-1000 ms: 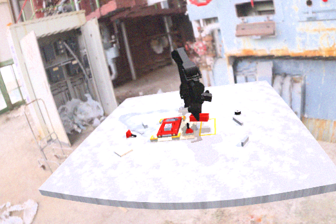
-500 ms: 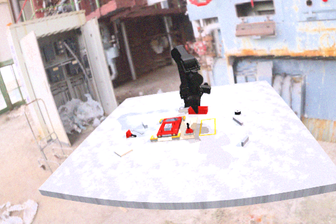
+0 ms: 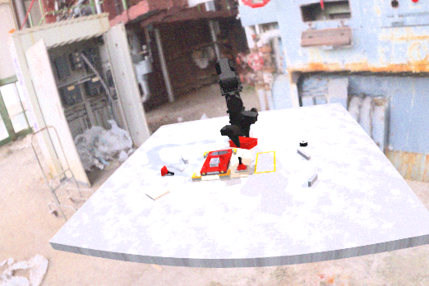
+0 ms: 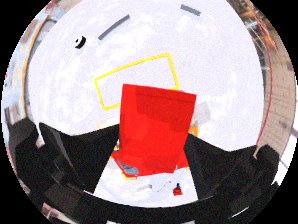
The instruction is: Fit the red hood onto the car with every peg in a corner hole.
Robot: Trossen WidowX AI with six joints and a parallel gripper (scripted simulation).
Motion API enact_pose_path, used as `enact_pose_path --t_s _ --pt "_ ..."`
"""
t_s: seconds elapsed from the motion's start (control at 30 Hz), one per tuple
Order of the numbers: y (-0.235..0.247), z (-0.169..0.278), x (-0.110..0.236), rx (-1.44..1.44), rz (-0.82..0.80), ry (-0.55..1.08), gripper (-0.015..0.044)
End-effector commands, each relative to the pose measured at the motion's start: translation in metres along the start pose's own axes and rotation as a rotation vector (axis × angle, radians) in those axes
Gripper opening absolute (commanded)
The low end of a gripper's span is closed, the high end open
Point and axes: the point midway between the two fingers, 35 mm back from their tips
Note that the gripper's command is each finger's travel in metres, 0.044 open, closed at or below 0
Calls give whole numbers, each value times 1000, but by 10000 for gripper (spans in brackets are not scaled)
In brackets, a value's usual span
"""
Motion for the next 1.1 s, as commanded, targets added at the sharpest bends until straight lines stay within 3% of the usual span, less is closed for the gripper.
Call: enact_pose_path --t_s 0.0,1.07 --pt "-11 11 2 -132 -4 -20 0" --pt "-78 114 10 -1141 -56 -129 0"
Point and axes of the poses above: the point midway between the two fingers, 35 mm back from their tips, its own x axis back along the fingers, its own y axis across the jaws, z = x × y, and after that the axes turned 11 degrees about -x, right-handed
